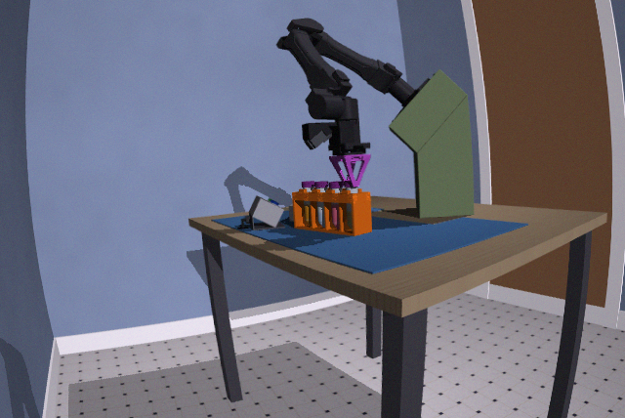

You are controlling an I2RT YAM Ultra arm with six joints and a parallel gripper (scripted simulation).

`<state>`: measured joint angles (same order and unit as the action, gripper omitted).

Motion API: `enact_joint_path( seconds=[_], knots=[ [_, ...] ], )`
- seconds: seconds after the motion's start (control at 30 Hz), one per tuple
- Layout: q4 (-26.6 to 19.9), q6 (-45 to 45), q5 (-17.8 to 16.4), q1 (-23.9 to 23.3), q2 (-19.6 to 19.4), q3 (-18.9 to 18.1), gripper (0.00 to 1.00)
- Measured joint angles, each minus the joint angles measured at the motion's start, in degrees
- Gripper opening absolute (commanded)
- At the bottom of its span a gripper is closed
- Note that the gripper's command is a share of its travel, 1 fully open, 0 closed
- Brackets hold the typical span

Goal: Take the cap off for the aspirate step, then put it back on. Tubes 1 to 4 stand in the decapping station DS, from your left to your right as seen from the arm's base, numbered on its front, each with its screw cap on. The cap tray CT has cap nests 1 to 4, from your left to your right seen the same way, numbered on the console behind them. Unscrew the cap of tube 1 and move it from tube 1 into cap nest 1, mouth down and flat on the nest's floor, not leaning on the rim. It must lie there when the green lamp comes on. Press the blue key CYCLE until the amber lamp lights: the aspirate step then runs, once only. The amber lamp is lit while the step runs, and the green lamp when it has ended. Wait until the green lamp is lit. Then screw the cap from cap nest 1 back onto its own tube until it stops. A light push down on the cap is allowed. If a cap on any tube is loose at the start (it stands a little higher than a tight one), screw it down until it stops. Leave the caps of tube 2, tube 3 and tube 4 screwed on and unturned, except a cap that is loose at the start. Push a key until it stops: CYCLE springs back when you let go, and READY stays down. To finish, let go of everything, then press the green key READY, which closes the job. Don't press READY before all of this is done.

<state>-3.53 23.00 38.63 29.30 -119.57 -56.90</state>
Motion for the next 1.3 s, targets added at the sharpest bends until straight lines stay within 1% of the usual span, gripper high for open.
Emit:
enact_joint_path(
  seconds=[0.2, 0.4, 0.57, 0.9, 1.1, 1.13, 1.3],
  knots=[
    [-0.02, -0.02, 0.00, 0.00, 0.00, -0.02, 0.49],
    [-0.17, -6.08, 0.00, 0.00, 0.09, 0.00, 0.49],
    [-0.17, -14.25, 0.00, 0.00, 0.09, 0.00, 0.49],
    [-0.17, -35.43, 0.00, 0.00, 0.09, 0.00, 0.49],
    [-0.11, -41.97, 0.00, 0.00, 0.13, 0.22, 0.49],
    [-0.09, -42.45, 0.00, 0.00, 0.13, 0.22, 0.00],
    [-0.07, -43.78, 0.00, 0.00, 0.15, 0.22, 0.00]
  ],
)
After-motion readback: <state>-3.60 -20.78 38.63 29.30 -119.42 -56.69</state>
